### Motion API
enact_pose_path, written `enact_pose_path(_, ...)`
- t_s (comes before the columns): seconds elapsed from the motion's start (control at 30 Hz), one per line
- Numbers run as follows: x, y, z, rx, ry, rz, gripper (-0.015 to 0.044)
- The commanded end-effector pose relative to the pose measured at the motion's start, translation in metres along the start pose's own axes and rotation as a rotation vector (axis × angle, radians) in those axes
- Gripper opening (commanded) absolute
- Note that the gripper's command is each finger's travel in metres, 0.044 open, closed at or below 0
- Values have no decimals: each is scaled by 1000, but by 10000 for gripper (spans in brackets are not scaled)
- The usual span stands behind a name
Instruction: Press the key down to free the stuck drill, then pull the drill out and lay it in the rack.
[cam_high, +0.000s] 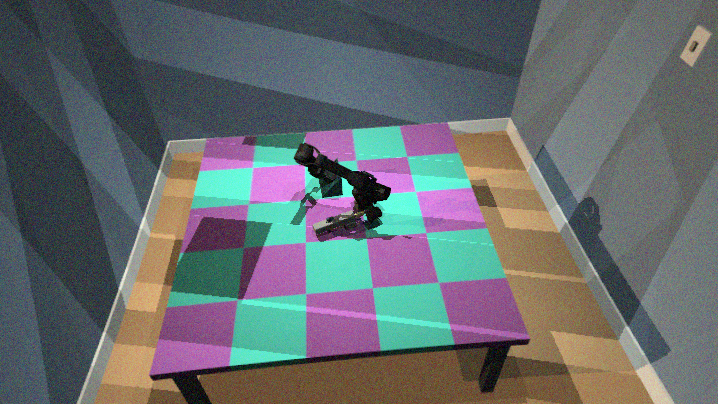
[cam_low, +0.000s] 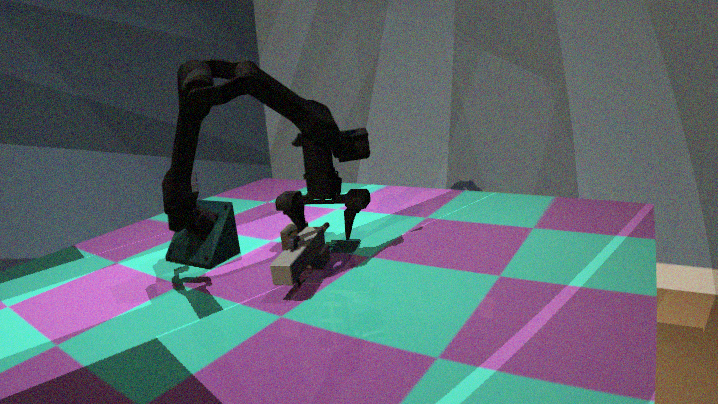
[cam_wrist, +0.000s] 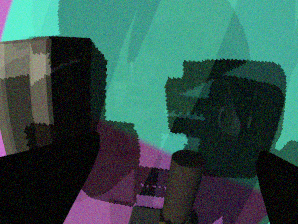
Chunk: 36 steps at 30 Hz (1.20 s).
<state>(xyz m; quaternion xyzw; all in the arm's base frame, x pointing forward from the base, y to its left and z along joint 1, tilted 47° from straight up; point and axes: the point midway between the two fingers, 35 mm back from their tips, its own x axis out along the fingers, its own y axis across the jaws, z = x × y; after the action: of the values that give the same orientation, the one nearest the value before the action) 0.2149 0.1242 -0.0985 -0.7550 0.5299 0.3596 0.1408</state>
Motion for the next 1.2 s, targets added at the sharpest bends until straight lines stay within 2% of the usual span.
enact_pose_path(0.0,1,0,-3,-4,5,-2,440)
enact_pose_path(0.77,5,0,-13,-4,6,-1,440)
enact_pose_path(1.17,4,0,-11,1,0,-1,125)
